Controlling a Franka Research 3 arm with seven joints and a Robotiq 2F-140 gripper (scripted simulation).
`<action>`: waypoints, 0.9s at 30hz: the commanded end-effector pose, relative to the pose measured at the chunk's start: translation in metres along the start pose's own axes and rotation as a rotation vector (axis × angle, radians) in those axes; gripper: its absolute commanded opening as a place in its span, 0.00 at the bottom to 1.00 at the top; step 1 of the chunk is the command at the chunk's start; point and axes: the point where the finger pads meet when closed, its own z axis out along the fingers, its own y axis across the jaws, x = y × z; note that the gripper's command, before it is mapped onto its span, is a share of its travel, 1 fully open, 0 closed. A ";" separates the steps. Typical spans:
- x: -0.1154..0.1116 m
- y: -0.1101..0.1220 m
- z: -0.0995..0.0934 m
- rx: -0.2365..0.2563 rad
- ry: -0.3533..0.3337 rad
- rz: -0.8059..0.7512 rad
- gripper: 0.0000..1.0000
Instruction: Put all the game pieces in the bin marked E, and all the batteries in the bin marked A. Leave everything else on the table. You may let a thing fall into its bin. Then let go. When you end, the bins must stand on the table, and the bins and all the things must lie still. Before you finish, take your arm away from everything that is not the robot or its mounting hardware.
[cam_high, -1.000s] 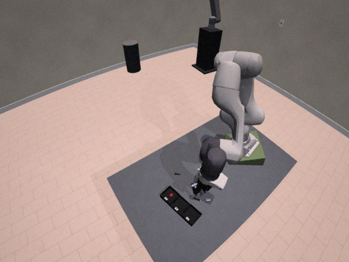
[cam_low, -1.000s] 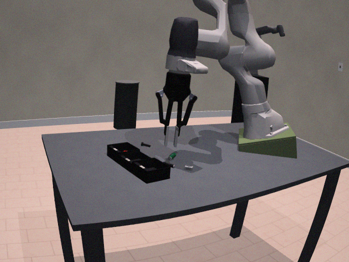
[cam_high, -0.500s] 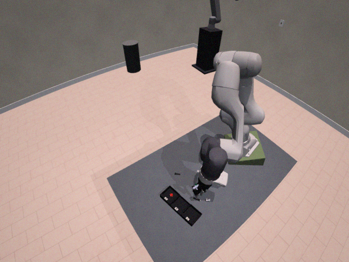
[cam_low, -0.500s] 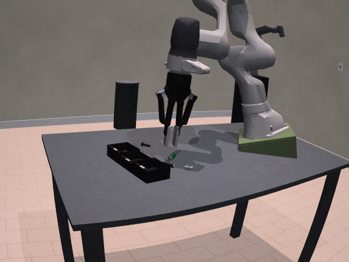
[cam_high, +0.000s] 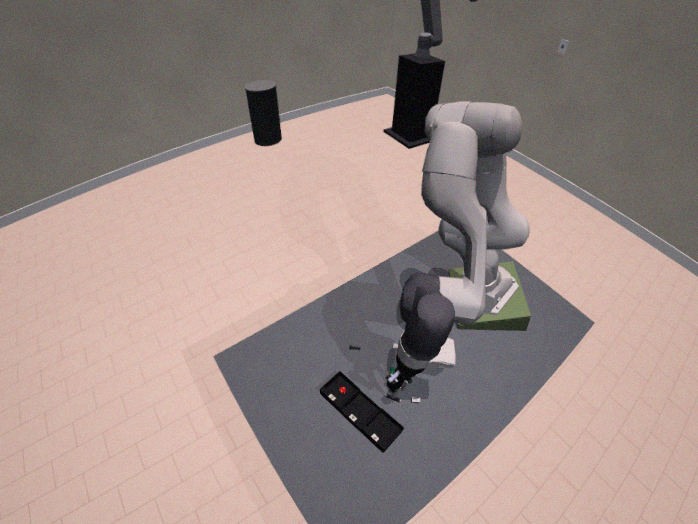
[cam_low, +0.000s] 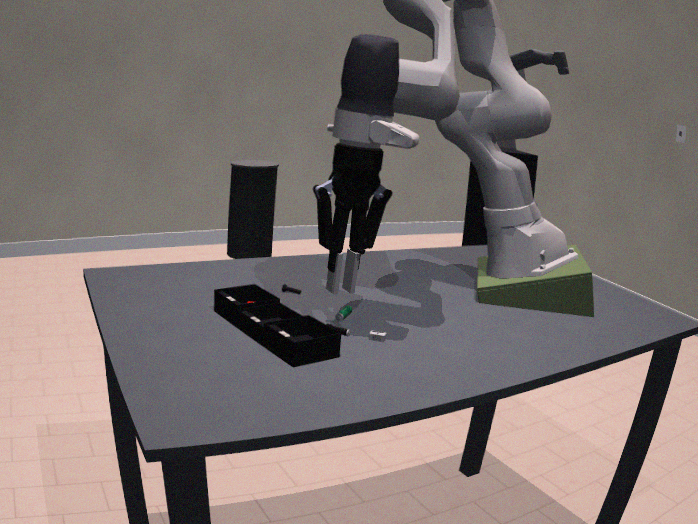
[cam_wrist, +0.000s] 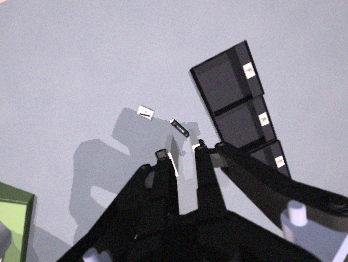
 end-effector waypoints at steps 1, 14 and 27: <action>0.000 0.000 0.000 0.008 0.010 -0.136 0.15; 0.000 0.000 -0.001 0.018 0.025 -0.332 0.15; 0.000 0.000 -0.001 0.025 0.042 -0.511 0.15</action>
